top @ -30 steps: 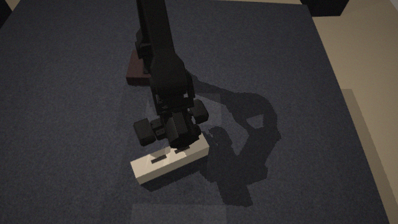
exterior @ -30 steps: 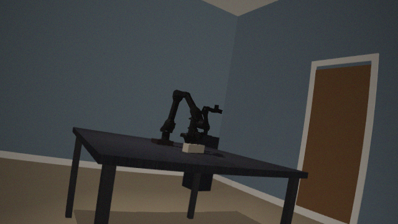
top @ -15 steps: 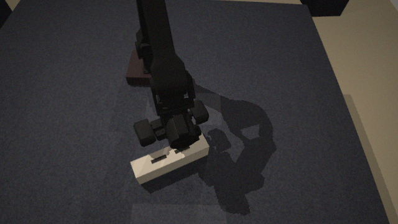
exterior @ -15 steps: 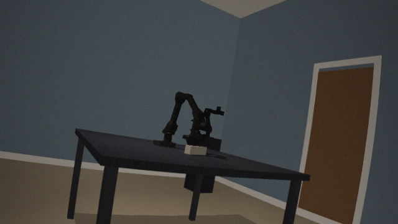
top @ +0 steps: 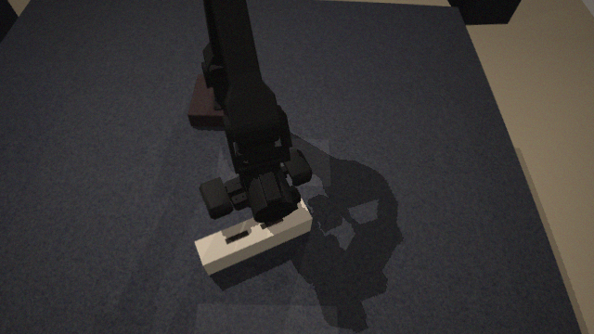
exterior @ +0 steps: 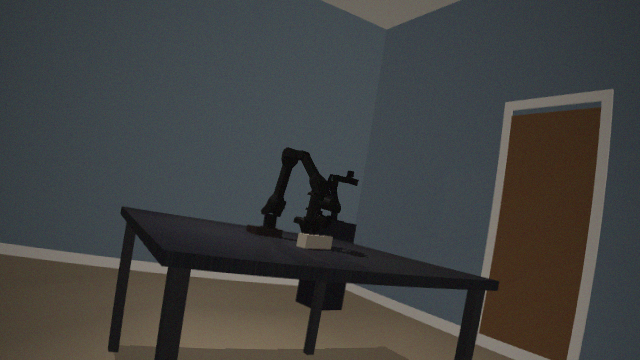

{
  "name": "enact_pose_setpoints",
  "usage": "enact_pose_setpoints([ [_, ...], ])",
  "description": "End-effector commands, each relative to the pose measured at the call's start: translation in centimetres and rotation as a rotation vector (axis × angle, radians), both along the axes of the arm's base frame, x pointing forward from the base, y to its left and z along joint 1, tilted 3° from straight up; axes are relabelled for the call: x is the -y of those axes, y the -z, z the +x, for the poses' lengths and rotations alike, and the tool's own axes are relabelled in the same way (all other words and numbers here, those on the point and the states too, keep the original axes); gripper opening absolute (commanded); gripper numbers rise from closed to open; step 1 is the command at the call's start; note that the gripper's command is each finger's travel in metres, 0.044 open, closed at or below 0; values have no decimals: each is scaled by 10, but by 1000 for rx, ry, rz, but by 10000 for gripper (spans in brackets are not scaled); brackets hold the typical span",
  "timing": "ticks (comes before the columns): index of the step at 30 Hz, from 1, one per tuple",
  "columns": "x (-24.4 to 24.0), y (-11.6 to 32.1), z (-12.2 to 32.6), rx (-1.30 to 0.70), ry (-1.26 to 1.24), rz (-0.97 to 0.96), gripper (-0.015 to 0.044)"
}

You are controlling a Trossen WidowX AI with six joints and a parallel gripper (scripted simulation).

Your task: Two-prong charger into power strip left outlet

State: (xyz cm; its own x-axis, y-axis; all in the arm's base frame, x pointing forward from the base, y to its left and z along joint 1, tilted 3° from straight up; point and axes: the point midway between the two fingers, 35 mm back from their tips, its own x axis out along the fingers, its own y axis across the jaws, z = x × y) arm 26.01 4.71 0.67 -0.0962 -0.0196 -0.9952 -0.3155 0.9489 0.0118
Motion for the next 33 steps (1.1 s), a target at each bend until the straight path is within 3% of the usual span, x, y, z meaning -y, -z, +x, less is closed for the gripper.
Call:
enact_pose_setpoints([
  [1, -1, -1, 1, 0, 6, 5, 0],
  [33, -3, -1, 7, 1, 6, 5, 0],
])
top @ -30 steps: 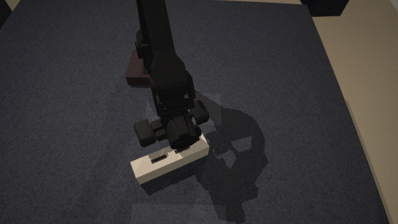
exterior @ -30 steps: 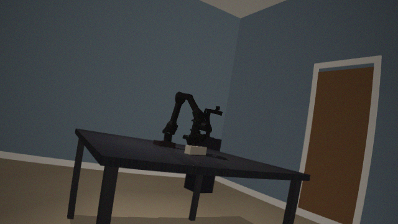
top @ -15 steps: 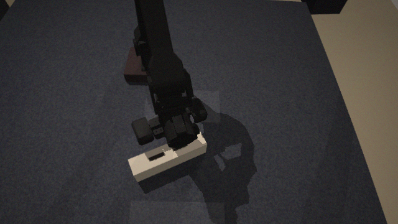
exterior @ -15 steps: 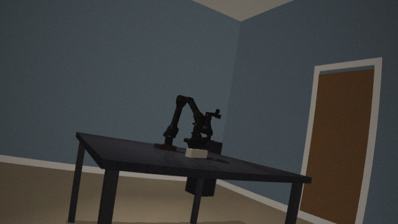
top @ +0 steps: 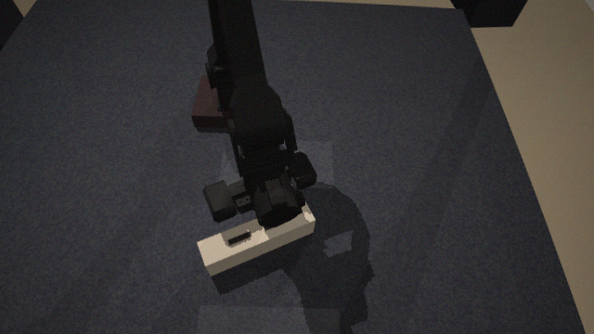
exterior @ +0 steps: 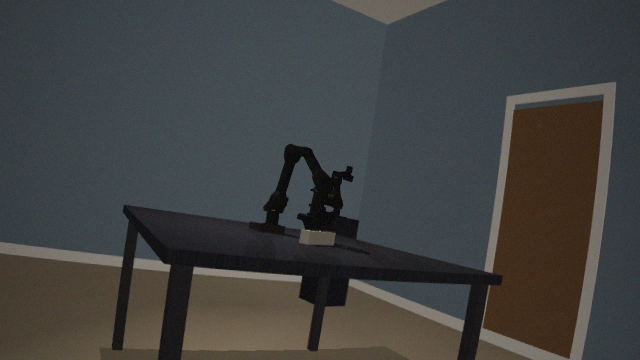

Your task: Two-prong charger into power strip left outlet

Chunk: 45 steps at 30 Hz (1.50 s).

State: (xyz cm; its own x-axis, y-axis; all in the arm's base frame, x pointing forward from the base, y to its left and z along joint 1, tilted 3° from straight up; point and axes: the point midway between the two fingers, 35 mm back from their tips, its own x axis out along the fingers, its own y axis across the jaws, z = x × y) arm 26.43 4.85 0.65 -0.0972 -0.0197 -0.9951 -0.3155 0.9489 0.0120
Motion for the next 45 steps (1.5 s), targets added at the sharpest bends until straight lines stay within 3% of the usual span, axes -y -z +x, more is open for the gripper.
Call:
enact_pose_setpoints([
  [1, -2, -1, 3, 2, 6, 6, 0],
  [45, -4, -1, 9, 2, 6, 6, 0],
])
